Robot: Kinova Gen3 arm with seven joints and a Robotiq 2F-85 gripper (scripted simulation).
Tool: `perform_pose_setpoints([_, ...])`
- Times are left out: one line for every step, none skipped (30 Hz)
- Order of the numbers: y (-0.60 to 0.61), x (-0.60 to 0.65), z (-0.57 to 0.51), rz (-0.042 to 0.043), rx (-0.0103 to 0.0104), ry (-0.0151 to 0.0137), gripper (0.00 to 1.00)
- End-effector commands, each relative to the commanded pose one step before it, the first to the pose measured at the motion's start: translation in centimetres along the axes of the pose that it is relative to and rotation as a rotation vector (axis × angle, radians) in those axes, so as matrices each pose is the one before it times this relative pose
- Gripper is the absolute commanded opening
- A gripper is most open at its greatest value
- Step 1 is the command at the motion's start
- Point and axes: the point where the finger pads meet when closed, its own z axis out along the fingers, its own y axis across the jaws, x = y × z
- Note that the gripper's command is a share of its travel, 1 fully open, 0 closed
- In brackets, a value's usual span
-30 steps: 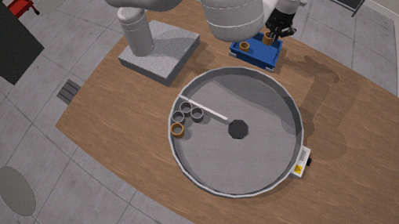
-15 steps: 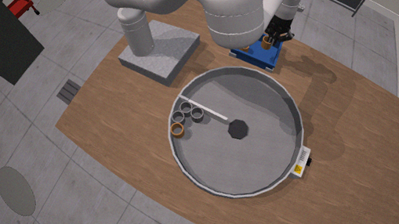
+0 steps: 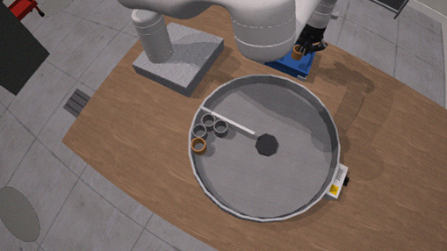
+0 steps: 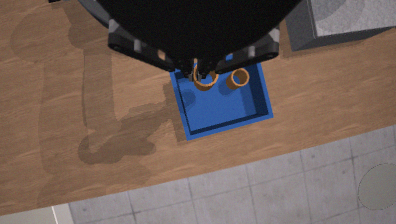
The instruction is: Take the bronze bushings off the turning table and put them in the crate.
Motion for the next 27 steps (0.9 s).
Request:
perform_pose_setpoints([-0.048, 0.165, 0.2, 0.00596, -0.00209, 0.00269, 0.0])
perform_pose_setpoints([0.0, 0.0, 0.0, 0.0, 0.0, 0.0, 0.0])
perform_pose_setpoints([0.0, 0.0, 0.0, 0.0, 0.0, 0.0, 0.0])
perform_pose_setpoints([0.0, 0.0, 0.0, 0.0, 0.0, 0.0, 0.0])
perform_pose_setpoints([0.037, -0.054, -0.09, -0.0022, 0.0005, -0.00085, 0.0])
perform_pose_setpoints([-0.022, 0.082, 0.144, 0.00383, -0.001, 0.00099, 0.0])
perform_pose_setpoints([-0.022, 0.081, 0.144, 0.00383, -0.001, 0.00099, 0.0])
perform_pose_setpoints([-0.023, 0.081, 0.144, 0.00383, -0.001, 0.00099, 0.0])
perform_pose_setpoints([-0.023, 0.081, 0.144, 0.00383, -0.001, 0.00099, 0.0])
perform_pose_setpoints([0.0, 0.0, 0.0, 0.0, 0.0, 0.0, 0.0])
perform_pose_setpoints([0.0, 0.0, 0.0, 0.0, 0.0, 0.0, 0.0])
perform_pose_setpoints([0.0, 0.0, 0.0, 0.0, 0.0, 0.0, 0.0])
perform_pose_setpoints([0.0, 0.0, 0.0, 0.0, 0.0, 0.0, 0.0])
perform_pose_setpoints([0.0, 0.0, 0.0, 0.0, 0.0, 0.0, 0.0])
perform_pose_setpoints([0.0, 0.0, 0.0, 0.0, 0.0, 0.0, 0.0])
perform_pose_setpoints([0.0, 0.0, 0.0, 0.0, 0.0, 0.0, 0.0])
perform_pose_setpoints([0.0, 0.0, 0.0, 0.0, 0.0, 0.0, 0.0])
perform_pose_setpoints([0.0, 0.0, 0.0, 0.0, 0.0, 0.0, 0.0])
perform_pose_setpoints([0.0, 0.0, 0.0, 0.0, 0.0, 0.0, 0.0])
perform_pose_setpoints([0.0, 0.0, 0.0, 0.0, 0.0, 0.0, 0.0])
perform_pose_setpoints([0.0, 0.0, 0.0, 0.0, 0.0, 0.0, 0.0])
perform_pose_setpoints([0.049, -0.099, -0.173, -0.00469, 0.0014, -0.00118, 0.0])
perform_pose_setpoints([-0.012, 0.025, 0.043, 0.00117, -0.00035, 0.0003, 0.0])
perform_pose_setpoints([-0.012, 0.025, 0.043, 0.00117, -0.00035, 0.0003, 0.0])
perform_pose_setpoints([-0.012, 0.025, 0.043, 0.00117, -0.00035, 0.0003, 0.0])
perform_pose_setpoints([-0.012, 0.025, 0.043, 0.00117, -0.00035, 0.0003, 0.0])
perform_pose_setpoints([0.0, 0.0, 0.0, 0.0, 0.0, 0.0, 0.0])
